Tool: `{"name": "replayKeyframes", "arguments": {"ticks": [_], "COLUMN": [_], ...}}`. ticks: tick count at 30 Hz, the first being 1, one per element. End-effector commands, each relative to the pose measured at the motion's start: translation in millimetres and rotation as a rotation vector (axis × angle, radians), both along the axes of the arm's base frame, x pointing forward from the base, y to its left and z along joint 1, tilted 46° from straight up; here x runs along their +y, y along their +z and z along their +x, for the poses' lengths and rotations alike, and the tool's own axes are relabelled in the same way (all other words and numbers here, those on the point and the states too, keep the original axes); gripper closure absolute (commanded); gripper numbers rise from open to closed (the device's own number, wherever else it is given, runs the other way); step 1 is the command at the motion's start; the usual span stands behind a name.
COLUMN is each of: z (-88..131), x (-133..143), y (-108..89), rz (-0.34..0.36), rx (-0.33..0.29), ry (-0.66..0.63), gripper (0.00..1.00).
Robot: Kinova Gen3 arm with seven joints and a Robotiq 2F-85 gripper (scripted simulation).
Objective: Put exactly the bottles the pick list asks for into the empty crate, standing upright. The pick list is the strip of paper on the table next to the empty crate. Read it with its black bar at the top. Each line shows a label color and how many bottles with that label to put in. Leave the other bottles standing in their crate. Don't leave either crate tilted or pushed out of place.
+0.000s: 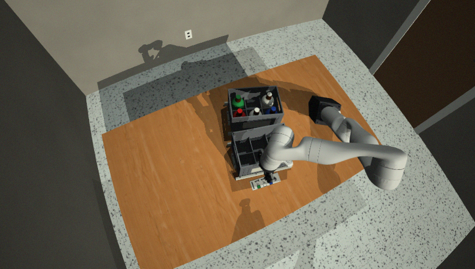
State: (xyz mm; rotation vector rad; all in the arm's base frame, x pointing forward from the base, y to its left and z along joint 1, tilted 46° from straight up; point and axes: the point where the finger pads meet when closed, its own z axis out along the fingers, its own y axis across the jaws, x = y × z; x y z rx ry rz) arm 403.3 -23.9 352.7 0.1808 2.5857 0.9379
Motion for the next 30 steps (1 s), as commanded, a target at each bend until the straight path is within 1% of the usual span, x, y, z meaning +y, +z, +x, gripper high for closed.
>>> {"name": "replayKeyframes", "arguments": {"ticks": [1,30], "z": [12.2,10.5], "x": [-2.7,-2.3], "y": [-8.2,-7.0], "rz": [0.009,0.014], "rx": [0.01,0.007], "ry": [0.004,0.005], "gripper": [0.33,0.33]}}
